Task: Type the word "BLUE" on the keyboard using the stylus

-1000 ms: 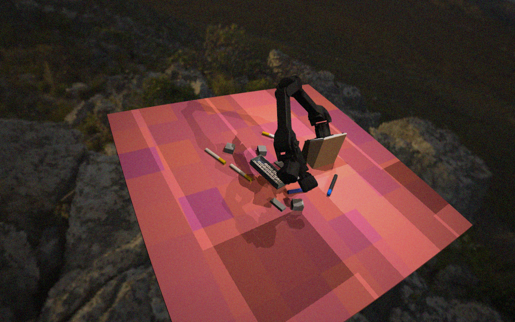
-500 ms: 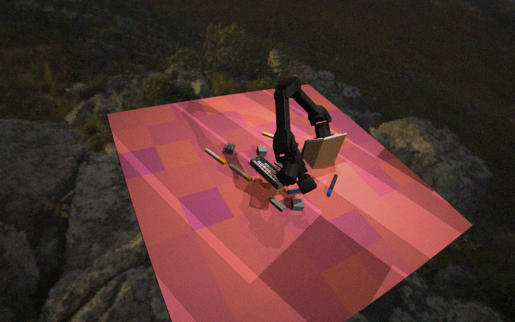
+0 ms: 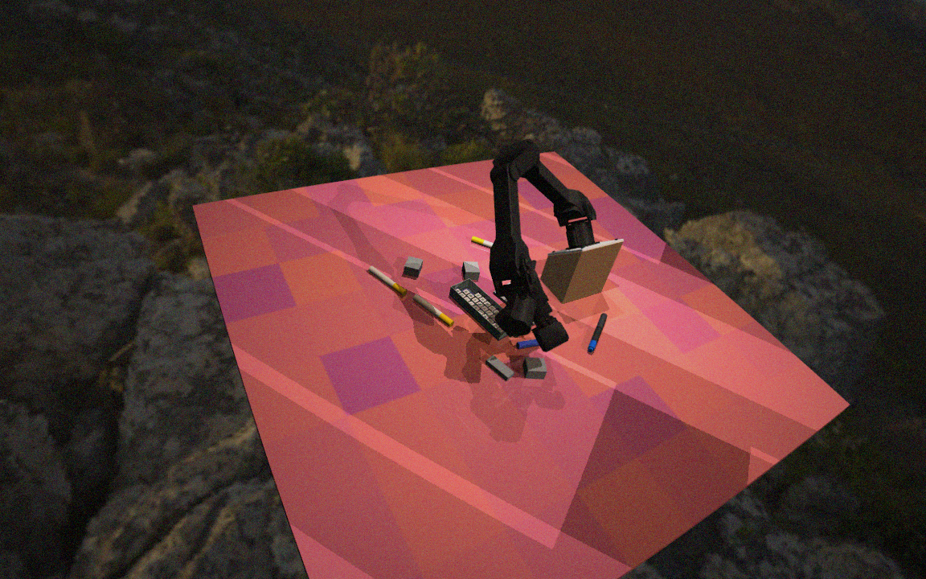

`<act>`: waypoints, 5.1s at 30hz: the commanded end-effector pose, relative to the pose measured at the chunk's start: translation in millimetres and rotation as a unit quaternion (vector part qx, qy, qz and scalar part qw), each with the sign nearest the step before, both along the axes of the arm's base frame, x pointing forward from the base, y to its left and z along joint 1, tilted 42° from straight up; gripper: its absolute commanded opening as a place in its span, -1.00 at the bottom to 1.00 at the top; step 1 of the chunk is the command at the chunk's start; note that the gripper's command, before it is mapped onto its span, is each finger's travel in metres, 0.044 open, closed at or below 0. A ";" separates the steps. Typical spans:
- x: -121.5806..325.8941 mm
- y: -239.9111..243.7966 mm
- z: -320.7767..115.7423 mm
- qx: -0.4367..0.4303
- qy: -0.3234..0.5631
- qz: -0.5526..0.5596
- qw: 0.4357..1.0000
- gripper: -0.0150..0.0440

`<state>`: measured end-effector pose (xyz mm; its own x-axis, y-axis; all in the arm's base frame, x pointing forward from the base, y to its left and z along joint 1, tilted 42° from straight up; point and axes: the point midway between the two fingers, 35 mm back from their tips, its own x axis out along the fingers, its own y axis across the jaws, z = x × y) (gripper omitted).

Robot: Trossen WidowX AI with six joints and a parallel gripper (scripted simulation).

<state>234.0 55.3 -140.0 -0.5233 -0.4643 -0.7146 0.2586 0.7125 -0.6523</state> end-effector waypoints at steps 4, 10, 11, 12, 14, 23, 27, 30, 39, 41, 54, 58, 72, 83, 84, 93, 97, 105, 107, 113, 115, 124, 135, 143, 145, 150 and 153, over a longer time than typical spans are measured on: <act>0.2 -4.9 -4.1 0.000 0.001 0.001 1.000 0.02; 0.3 -7.1 -6.7 0.000 0.001 0.001 1.000 0.02; 0.2 -7.5 -7.1 0.000 0.001 0.001 1.000 0.02; 0.2 -7.8 -7.4 0.000 0.001 0.001 1.000 0.02; 0.1 -8.9 -8.7 0.000 0.001 0.001 1.000 0.02; -0.3 -12.4 -12.5 0.000 0.001 0.001 1.000 0.02; -0.4 -14.0 -14.2 0.000 0.001 0.001 1.000 0.02; -0.5 -15.6 -15.9 0.000 0.001 0.001 1.000 0.02; -0.8 -19.2 -19.8 0.000 0.001 0.001 1.000 0.02; -0.9 -19.9 -20.6 0.000 0.001 0.001 1.000 0.02; -1.2 -24.1 -25.1 -0.001 0.001 0.001 1.000 0.02; -1.5 -22.4 -24.3 -0.001 0.000 -0.001 1.000 -0.16; -1.0 -19.7 -21.4 -0.001 0.000 -0.001 1.000 -0.49; 0.9 11.3 13.0 0.000 0.001 -0.001 1.000 -0.49; 0.9 11.3 13.0 0.000 0.001 -0.001 1.000 -0.49; 13.0 4.5 15.5 0.056 -0.034 0.030 0.997 -0.49; 20.8 0.2 19.8 0.091 -0.060 0.052 0.993 -0.49; 35.4 -10.0 29.8 0.146 -0.113 0.105 0.977 -0.49; 38.7 -13.0 32.3 0.156 -0.126 0.120 0.972 -0.49; 48.6 -22.0 42.2 0.182 -0.168 0.165 0.955 -0.49; 51.8 -25.0 46.3 0.188 -0.183 0.180 0.948 -0.49; 64.4 -39.9 67.1 0.204 -0.249 0.251 0.913 -0.49; 74.0 -60.5 97.1 0.188 -0.323 0.342 0.862 -0.49; 76.0 -76.5 121.5 0.153 -0.368 0.407 0.822 -0.49; 75.7 -80.5 127.9 0.141 -0.377 0.423 0.812 -0.49; 73.6 -90.6 144.1 0.107 -0.398 0.462 0.785 -0.49; 71.4 -96.5 153.9 0.084 -0.408 0.484 0.769 -0.49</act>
<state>308.9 -33.3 2.5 0.6085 -0.2059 -0.7664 -0.1645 0.9120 -0.3757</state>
